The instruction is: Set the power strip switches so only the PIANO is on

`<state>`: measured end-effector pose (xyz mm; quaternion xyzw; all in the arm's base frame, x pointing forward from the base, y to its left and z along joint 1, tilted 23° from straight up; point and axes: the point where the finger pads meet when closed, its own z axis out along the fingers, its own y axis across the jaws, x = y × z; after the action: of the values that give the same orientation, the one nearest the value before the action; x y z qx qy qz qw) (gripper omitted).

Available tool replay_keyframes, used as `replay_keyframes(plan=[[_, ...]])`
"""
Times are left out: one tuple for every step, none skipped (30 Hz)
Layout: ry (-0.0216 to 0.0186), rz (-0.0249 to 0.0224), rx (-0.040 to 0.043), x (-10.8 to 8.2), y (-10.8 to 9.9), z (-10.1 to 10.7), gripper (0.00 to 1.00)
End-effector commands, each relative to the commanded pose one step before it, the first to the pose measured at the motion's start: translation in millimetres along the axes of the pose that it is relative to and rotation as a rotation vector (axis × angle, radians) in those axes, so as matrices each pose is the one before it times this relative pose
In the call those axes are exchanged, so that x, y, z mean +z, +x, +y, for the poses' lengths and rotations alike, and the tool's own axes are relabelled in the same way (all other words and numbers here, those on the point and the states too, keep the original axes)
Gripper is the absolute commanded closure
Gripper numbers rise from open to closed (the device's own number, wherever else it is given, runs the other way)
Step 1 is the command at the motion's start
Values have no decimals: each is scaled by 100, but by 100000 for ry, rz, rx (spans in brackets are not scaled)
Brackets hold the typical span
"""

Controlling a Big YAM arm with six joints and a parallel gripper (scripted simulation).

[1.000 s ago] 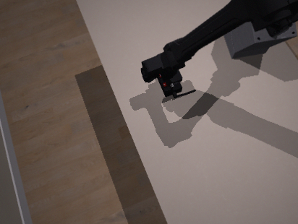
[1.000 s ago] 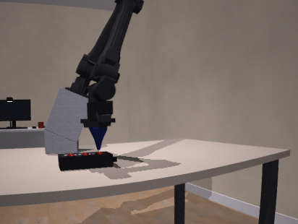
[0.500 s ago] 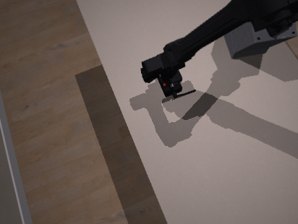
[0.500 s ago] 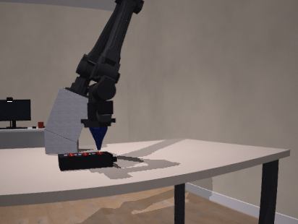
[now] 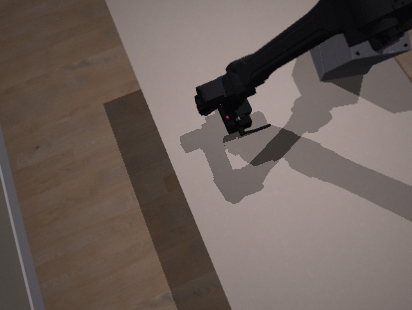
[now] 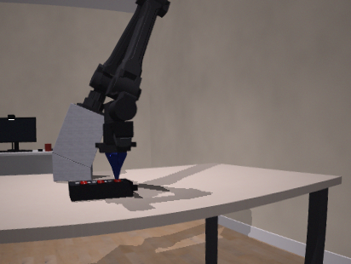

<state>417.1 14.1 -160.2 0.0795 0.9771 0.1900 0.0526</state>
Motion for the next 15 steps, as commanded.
replay_keyframes(plan=[[140,-1927,-843,741,-1220,422,100],[4,6,3,53,6,-1,100],[4,5,2,46,5,-1,100],[3,5,2,40,4,-1,100],[3,4,2,34,4,-1,100],[2,3,1,27,3,-1,100],[2,2,1,21,2,0,100],[1,2,1,15,2,0,100],[1,1,0,10,1,0,100],[0,1,0,5,1,0,100],[0,0,0,2,0,0,100],[0,0,0,0,0,0,100],[0,0,0,0,0,0,100],[0,0,0,0,0,0,100],[0,0,0,0,0,0,100]])
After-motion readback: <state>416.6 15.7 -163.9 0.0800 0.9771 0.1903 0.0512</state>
